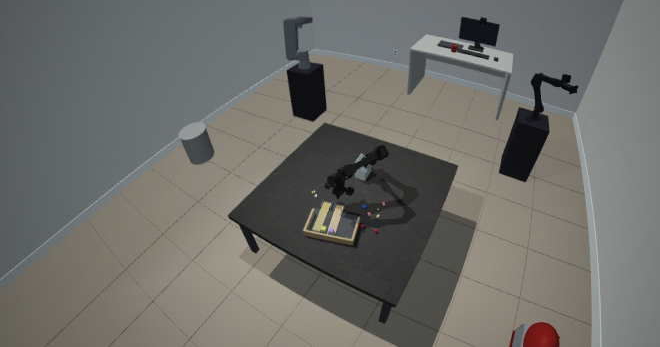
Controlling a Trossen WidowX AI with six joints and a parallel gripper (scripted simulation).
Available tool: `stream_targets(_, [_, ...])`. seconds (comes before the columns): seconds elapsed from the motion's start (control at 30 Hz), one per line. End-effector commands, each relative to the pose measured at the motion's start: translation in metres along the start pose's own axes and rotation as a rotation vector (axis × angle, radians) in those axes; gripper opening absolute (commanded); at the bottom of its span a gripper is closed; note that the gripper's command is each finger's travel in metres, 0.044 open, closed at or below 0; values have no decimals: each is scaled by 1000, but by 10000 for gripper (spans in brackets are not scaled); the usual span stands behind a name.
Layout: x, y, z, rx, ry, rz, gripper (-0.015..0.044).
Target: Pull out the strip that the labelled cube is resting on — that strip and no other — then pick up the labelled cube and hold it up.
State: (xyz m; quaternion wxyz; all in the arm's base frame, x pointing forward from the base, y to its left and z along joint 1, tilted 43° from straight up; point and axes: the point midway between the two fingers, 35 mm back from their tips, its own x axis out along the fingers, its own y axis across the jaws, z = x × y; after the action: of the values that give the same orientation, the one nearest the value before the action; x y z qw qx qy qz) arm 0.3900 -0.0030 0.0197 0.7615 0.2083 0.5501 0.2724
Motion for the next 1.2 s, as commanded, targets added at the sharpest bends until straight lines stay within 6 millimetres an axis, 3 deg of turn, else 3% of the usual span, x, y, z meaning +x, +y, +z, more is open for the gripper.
stream_targets(0.0, [30,7,-7,-106,258,80,0])
stream_targets(0.4, [34,5,0,-106,257,79,0])
stream_targets(1.17, [71,7,-10,-106,257,80,0])
